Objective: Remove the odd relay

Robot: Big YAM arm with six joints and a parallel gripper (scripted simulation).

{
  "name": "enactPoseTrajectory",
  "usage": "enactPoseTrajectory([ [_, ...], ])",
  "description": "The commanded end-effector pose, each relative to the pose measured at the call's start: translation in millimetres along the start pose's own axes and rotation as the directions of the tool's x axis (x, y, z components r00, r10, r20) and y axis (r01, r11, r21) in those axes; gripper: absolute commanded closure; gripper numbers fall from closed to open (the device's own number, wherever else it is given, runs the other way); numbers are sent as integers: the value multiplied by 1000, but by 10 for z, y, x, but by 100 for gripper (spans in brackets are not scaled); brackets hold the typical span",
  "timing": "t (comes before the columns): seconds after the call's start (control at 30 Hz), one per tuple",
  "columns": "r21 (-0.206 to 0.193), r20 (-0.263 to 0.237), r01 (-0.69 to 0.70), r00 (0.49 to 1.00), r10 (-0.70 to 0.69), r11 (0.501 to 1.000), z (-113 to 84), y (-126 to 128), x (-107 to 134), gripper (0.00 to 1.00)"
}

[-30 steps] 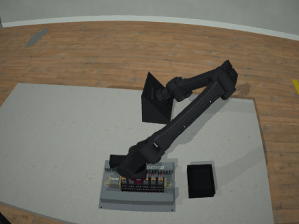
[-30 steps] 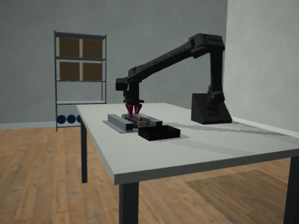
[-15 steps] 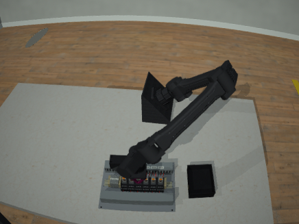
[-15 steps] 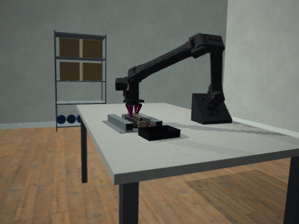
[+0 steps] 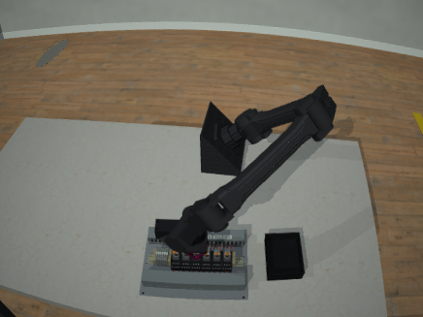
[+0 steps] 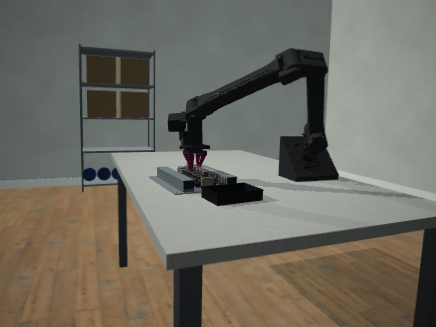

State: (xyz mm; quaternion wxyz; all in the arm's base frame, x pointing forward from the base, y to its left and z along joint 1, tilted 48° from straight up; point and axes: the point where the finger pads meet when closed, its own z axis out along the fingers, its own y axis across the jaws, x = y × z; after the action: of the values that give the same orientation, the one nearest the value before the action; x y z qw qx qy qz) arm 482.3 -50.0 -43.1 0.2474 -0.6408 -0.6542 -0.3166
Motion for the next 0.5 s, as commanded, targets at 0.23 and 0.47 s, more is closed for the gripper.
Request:
enactPoseTrajectory([
  [0.23, -72, 18, 4, 1000, -3, 997, -530, 163, -25, 100],
  [0.47, -49, 11, 5, 1000, -5, 999, -419, 149, -11, 100],
])
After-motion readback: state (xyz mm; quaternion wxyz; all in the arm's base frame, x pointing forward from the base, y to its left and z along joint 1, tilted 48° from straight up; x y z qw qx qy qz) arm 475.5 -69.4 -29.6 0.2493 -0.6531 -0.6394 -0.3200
